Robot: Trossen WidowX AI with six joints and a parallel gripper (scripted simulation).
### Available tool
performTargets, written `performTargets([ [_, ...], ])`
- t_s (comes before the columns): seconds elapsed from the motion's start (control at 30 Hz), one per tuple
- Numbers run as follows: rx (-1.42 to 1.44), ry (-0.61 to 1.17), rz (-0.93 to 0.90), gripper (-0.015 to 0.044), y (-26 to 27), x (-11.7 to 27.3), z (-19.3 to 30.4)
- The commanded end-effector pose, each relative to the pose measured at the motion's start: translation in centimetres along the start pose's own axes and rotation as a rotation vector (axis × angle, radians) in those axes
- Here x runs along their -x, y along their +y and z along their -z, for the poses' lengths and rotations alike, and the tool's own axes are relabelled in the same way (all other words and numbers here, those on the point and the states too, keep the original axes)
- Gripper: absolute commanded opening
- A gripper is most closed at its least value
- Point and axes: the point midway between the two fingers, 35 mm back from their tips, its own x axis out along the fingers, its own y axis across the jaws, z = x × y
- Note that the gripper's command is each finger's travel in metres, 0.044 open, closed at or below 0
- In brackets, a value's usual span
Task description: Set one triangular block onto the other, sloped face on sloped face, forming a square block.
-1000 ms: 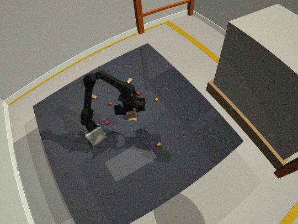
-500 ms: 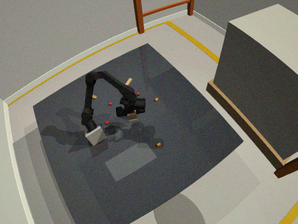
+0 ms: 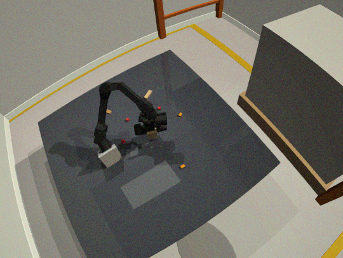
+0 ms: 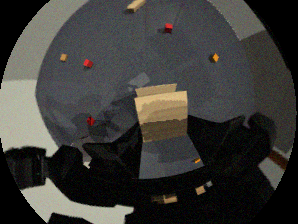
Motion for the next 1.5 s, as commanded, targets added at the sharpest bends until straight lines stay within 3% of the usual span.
performTargets([
  [0.0, -0.008, -0.006, 0.004, 0.0, 0.1, 0.0, 0.0],
  [1.47, -0.011, -0.009, 0.006, 0.0, 0.1, -1.2, -0.3],
])
